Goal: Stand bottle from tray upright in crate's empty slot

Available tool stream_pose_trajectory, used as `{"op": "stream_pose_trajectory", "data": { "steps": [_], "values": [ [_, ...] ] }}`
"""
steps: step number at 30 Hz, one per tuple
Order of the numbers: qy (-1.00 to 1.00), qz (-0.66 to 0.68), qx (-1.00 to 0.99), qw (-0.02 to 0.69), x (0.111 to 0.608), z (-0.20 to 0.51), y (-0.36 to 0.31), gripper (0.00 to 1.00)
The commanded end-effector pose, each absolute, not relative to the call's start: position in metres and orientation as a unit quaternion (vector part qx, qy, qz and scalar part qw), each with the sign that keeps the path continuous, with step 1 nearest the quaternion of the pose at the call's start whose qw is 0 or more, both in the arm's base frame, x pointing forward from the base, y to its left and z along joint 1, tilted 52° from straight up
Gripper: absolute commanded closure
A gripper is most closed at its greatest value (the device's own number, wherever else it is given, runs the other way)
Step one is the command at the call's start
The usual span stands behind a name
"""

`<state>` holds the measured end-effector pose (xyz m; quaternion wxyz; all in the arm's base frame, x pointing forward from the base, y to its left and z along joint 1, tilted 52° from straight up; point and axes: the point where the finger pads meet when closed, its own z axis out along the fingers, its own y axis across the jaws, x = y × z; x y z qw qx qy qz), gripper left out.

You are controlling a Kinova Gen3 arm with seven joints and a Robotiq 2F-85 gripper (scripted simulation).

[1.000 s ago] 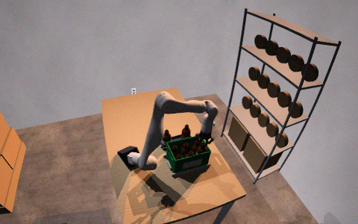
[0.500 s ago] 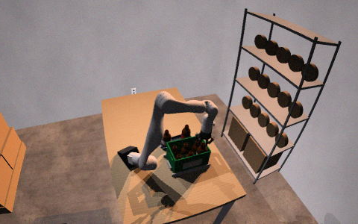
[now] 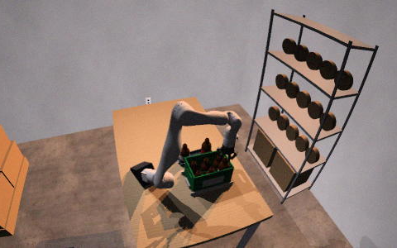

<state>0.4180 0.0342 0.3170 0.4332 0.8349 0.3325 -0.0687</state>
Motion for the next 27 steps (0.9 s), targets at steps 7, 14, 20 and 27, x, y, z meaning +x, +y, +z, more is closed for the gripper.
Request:
{"op": "stream_pose_trajectory", "data": {
  "steps": [7, 14, 20, 27],
  "values": [
    [0.338, -0.073, 0.832, 0.435, 0.4179, 0.3164, 0.0326, 1.0],
    [0.338, -0.073, 0.832, 0.435, 0.4181, 0.3155, 0.0315, 1.0],
    [0.338, -0.073, 0.832, 0.435, 0.4185, 0.3143, 0.0299, 1.0],
    [0.338, -0.073, 0.832, 0.435, 0.4195, 0.3107, 0.0254, 1.0]
  ]
}}
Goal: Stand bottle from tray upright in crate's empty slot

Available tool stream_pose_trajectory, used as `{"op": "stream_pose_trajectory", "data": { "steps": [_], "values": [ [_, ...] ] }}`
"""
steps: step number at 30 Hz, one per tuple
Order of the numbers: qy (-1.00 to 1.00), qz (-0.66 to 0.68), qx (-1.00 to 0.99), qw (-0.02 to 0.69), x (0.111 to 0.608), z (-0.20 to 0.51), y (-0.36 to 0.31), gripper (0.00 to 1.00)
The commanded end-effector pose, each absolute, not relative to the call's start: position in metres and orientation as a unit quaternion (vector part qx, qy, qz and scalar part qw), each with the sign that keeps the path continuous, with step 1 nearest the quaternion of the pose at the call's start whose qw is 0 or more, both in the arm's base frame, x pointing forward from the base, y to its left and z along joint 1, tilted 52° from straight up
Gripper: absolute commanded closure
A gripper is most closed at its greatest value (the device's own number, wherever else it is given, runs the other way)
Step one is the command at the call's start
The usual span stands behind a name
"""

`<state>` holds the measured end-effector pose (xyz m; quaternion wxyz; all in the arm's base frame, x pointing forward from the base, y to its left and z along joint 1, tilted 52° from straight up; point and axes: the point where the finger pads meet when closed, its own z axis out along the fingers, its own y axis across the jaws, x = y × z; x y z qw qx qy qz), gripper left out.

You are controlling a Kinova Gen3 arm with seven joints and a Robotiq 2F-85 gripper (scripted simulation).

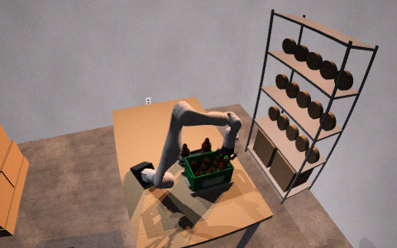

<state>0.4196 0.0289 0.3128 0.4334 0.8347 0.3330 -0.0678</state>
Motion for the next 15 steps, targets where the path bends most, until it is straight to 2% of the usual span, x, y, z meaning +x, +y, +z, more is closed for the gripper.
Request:
{"op": "stream_pose_trajectory", "data": {
  "steps": [1, 15],
  "values": [
    [0.338, -0.073, 0.832, 0.435, 0.42, 0.31, 0.025, 1.0],
    [0.338, -0.073, 0.832, 0.435, 0.422, 0.301, 0.013, 1.0]
  ]
}}
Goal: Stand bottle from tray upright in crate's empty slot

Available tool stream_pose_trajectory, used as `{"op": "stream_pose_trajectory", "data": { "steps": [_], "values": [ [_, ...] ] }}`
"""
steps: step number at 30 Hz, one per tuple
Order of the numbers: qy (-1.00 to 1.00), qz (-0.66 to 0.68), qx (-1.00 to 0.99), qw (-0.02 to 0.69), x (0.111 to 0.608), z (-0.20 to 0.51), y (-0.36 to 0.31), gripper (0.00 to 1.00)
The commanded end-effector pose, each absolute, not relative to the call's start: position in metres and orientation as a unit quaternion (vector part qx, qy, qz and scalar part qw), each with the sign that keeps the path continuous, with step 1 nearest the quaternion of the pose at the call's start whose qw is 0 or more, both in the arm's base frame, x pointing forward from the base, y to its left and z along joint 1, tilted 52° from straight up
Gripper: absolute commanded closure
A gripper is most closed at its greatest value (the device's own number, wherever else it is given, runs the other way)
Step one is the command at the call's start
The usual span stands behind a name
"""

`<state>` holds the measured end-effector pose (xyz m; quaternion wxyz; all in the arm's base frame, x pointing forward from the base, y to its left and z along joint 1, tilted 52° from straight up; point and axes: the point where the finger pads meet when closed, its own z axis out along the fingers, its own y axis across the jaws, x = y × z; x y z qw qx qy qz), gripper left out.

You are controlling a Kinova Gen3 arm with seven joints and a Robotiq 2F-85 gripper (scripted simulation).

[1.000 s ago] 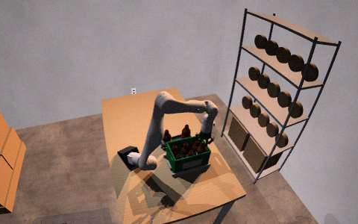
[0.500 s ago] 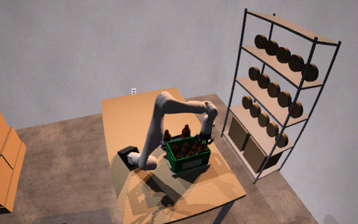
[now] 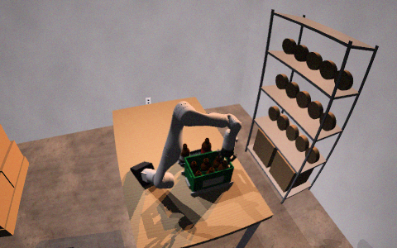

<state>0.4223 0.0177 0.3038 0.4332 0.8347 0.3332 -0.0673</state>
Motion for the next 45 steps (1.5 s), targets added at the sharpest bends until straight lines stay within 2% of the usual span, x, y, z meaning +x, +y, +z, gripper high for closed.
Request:
{"op": "stream_pose_trajectory", "data": {
  "steps": [1, 45],
  "values": [
    [0.338, -0.073, 0.832, 0.435, 0.422, 0.3, 0.012, 1.0],
    [0.338, -0.073, 0.832, 0.435, 0.425, 0.292, 0.002, 1.0]
  ]
}}
